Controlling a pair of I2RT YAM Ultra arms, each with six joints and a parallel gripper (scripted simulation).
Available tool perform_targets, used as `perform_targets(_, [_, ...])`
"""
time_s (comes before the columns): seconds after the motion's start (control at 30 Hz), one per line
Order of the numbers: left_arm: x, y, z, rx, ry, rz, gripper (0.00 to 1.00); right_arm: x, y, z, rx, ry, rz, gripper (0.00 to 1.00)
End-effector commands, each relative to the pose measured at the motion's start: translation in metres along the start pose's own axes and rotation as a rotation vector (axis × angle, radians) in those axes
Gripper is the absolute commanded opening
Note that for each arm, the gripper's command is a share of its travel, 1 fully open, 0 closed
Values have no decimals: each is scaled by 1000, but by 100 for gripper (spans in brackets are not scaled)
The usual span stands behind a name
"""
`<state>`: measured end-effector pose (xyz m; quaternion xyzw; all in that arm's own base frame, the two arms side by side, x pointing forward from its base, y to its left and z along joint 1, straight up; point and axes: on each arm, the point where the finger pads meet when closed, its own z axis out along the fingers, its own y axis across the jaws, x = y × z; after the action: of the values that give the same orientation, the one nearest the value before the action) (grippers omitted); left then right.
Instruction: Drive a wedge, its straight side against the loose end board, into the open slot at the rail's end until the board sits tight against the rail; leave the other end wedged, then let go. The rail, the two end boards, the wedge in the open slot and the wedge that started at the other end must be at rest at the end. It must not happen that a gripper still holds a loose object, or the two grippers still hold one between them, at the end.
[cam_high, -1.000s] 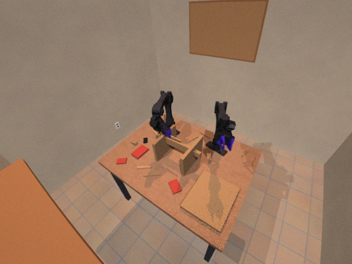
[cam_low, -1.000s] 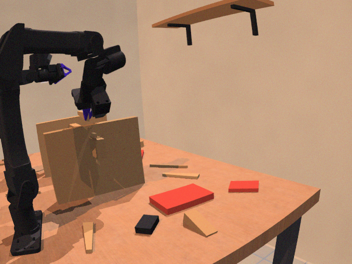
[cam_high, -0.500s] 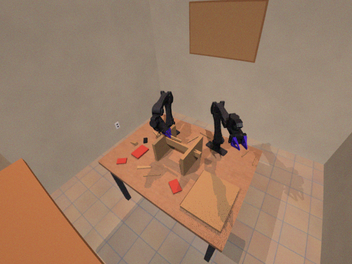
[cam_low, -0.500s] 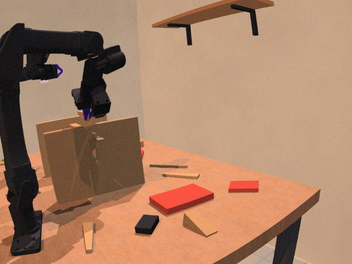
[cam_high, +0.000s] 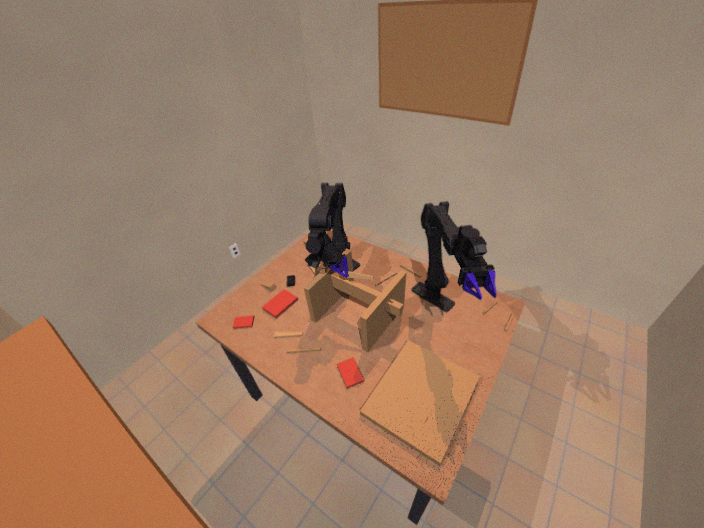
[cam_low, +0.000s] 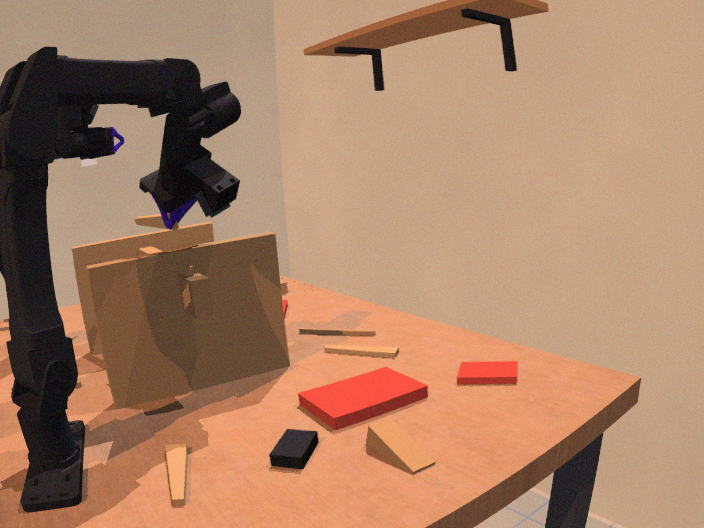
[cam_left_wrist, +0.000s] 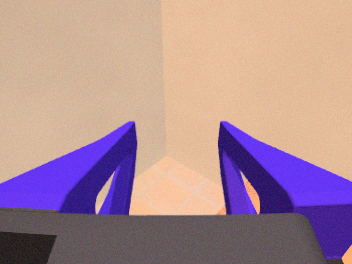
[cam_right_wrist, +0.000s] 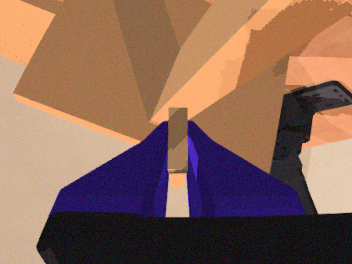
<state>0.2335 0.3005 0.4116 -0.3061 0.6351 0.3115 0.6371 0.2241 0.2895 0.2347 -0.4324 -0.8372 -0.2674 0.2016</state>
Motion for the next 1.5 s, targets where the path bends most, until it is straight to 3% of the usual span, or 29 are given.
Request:
perform_targets(0.0, [-9, -2, 1, 6, -8, -7, 43, 25, 20, -5, -33, 17, -285, 1])
perform_targets(0.33, [-9, -2, 1, 6, -8, -7, 43, 83, 51, 4, -86, 36, -756, 1])
perform_targets(0.4, [-9, -2, 1, 6, -8, -7, 43, 83, 51, 4, -86, 36, -756, 1])
perform_targets(0.43, [-9, -2, 1, 6, -8, -7, 43, 89, 54, -1, -113, 36, -879, 1])
perform_targets(0.9, [-9, -2, 1, 6, -8, -7, 43, 182, 68, 12, -223, 54, -1509, 1])
perform_targets(0.97, [-9, -2, 1, 6, -8, -7, 43, 182, 68, 12, -223, 54, -1509, 1])
perform_targets(1.0, [-9, -2, 1, 6, -8, -7, 43, 188, 70, 4, -262, 48, -1622, 1])
perform_targets(1.07, [-9, -2, 1, 6, -8, -7, 43, 185, 77, 3, -264, 29, -1701, 1])
perform_targets(1.13, [-9, -2, 1, 6, -8, -7, 43, 208, 65, 3, -281, 37, -1784, 1])
perform_targets(1.27, [-9, -2, 1, 6, -8, -7, 43, 218, 67, 3, -326, 17, -1937, 1])
perform_targets(1.43, [-9, -2, 1, 6, -8, -7, 43, 220, 69, 28, -346, 10, -2158, 1])
perform_targets(1.47, [-9, -2, 1, 6, -8, -7, 43, 240, 72, 10, -386, -5, -2188, 1])
